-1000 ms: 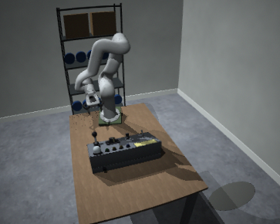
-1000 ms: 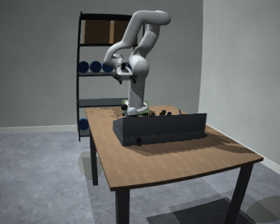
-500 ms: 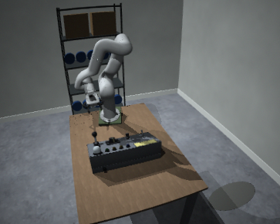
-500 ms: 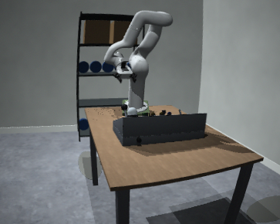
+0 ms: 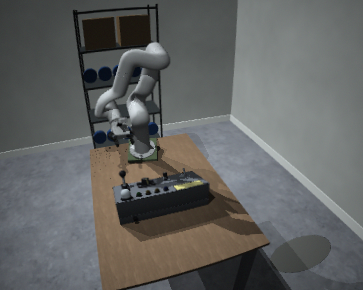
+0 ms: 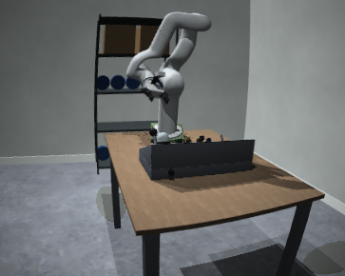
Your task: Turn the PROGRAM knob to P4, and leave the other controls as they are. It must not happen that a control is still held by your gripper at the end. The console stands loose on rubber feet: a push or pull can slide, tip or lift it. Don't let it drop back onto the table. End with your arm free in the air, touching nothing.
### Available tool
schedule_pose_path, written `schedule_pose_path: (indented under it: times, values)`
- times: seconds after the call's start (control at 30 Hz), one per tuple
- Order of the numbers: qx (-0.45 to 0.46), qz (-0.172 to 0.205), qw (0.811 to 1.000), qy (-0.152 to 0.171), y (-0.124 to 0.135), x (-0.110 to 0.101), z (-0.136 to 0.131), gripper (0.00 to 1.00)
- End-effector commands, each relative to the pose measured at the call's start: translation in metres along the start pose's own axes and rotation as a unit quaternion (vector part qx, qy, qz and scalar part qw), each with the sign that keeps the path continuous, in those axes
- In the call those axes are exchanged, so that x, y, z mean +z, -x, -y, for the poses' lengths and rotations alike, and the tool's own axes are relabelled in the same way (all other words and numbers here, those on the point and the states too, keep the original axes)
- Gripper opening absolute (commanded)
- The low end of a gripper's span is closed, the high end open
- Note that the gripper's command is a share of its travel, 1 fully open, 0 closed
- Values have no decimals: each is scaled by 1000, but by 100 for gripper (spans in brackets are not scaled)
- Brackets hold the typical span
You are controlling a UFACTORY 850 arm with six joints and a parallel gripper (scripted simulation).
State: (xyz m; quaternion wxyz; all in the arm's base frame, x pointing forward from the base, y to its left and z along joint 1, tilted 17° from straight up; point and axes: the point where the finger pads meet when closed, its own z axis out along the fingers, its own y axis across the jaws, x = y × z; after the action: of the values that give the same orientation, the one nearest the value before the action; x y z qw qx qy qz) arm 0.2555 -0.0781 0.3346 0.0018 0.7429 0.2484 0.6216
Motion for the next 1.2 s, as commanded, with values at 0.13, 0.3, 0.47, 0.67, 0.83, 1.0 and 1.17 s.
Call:
schedule_pose_path:
  times: [0.13, 0.3, 0.47, 0.67, 0.83, 1.0, 1.17]
  values:
    - [-168, -1, 984, -64, -1, 13, 6, 100]
    - [-269, 2, 958, -102, -1, 21, 11, 100]
    - [-387, 5, 910, -147, -2, 30, 17, 100]
    - [-527, 9, 826, -200, -4, 49, 27, 100]
    - [-638, 11, 731, -242, -5, 55, 31, 100]
    - [-735, 13, 619, -277, -6, 66, 37, 100]
    - [-789, 17, 537, -298, -7, 71, 40, 100]
